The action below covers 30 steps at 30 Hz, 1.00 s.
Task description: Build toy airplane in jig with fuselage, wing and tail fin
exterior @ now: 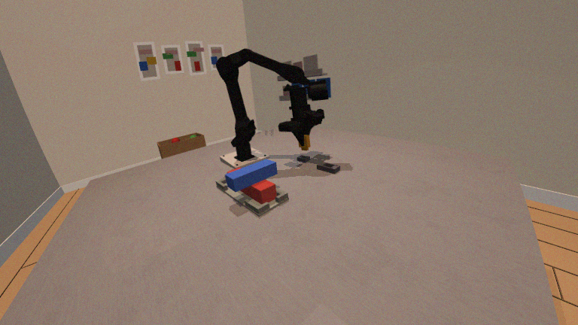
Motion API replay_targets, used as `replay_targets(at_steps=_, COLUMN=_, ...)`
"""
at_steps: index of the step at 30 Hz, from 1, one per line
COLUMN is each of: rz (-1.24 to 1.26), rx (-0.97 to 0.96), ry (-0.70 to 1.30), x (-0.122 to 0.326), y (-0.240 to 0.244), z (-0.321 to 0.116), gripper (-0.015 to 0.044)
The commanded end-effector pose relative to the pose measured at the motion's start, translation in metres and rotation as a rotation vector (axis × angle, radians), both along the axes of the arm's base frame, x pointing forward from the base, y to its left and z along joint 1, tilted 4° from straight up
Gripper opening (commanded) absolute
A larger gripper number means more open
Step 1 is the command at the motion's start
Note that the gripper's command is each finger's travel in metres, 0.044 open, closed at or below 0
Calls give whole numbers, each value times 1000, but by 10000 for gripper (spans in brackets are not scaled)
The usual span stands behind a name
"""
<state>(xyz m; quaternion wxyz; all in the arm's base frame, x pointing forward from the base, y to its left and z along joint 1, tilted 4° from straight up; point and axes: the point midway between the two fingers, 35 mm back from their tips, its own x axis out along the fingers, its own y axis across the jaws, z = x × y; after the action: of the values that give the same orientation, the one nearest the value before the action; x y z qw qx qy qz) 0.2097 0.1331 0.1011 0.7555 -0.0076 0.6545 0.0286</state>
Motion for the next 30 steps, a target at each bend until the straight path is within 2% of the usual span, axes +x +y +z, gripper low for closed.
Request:
replay_targets(at_steps=1, rz=-5, rx=-2, ry=-1, x=-1, y=0, z=14, gripper=0)
replay_targets(at_steps=25, rz=-3, rx=-25, ry=46, x=-21, y=-10, z=86, gripper=0)
replay_targets(at_steps=30, rz=-4, rx=-27, ry=49, x=-22, y=-13, z=90, gripper=0)
